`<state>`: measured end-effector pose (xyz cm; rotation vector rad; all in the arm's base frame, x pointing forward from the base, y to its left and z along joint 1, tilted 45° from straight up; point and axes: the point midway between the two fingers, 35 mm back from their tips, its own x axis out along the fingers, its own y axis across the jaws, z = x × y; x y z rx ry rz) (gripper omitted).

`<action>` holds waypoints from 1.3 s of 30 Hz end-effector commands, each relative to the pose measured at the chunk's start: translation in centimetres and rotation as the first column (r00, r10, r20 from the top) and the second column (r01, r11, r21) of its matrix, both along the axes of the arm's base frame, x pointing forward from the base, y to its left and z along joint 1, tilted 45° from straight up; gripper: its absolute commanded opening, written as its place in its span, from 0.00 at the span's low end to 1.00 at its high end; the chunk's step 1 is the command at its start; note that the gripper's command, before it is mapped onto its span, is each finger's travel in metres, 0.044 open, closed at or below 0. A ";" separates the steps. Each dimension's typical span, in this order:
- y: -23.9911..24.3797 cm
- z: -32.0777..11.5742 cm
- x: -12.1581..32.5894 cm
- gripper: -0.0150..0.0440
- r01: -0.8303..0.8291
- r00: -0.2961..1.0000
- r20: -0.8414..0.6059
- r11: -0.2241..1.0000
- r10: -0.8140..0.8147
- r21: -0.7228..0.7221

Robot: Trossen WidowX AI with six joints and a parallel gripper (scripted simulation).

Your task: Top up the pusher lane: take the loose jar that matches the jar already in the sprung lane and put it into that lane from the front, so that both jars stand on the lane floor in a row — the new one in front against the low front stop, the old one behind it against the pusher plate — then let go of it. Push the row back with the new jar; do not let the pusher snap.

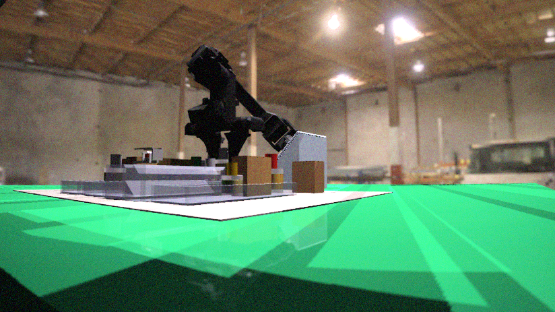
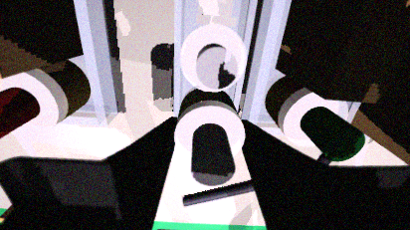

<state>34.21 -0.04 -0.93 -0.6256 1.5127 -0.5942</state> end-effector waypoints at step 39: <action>-0.4 -0.2 0.8 0.25 -0.005 1.000 0.022 1.000 0.006 -0.005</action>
